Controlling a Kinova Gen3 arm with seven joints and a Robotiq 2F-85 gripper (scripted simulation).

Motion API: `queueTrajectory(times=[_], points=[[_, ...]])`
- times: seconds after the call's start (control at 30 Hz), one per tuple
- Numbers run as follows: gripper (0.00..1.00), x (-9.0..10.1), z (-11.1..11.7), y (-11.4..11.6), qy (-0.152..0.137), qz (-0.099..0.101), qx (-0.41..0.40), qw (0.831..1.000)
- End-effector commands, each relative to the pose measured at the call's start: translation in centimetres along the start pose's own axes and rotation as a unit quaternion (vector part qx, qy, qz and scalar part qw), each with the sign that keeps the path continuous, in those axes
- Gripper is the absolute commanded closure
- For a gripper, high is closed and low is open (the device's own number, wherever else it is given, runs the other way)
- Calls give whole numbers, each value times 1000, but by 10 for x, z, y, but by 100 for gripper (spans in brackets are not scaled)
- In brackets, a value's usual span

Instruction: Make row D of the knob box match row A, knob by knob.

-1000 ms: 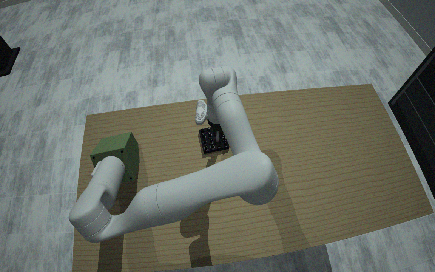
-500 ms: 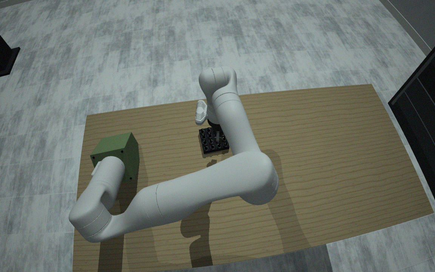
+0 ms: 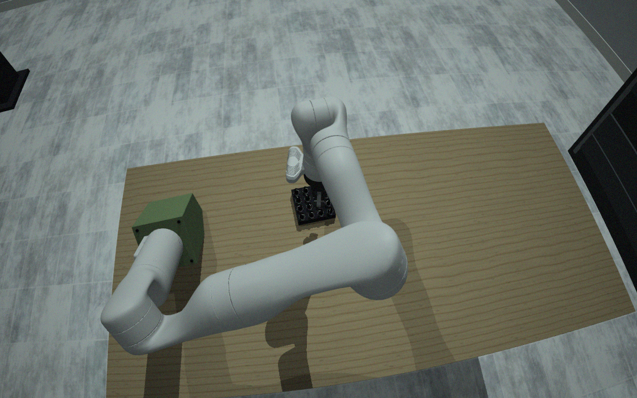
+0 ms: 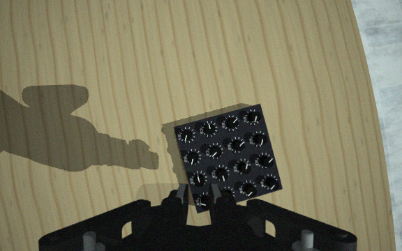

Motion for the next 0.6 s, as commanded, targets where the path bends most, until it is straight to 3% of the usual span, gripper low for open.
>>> queueTrajectory(times=[0.0, 0.57], points=[[81, 1, 0, 0, -1, -1, 0, 1000], [81, -9, -1, 0, -1, 0, 0, 1000]])
Point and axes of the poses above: the point where the finger pads meet when closed, its own x axis back along the fingers, its own y axis across the jaws, z = x × y, the point moved 5 cm from there along x, back along the fingers, and after that the axes turned 12 degrees about x, right-handed, at the moved point
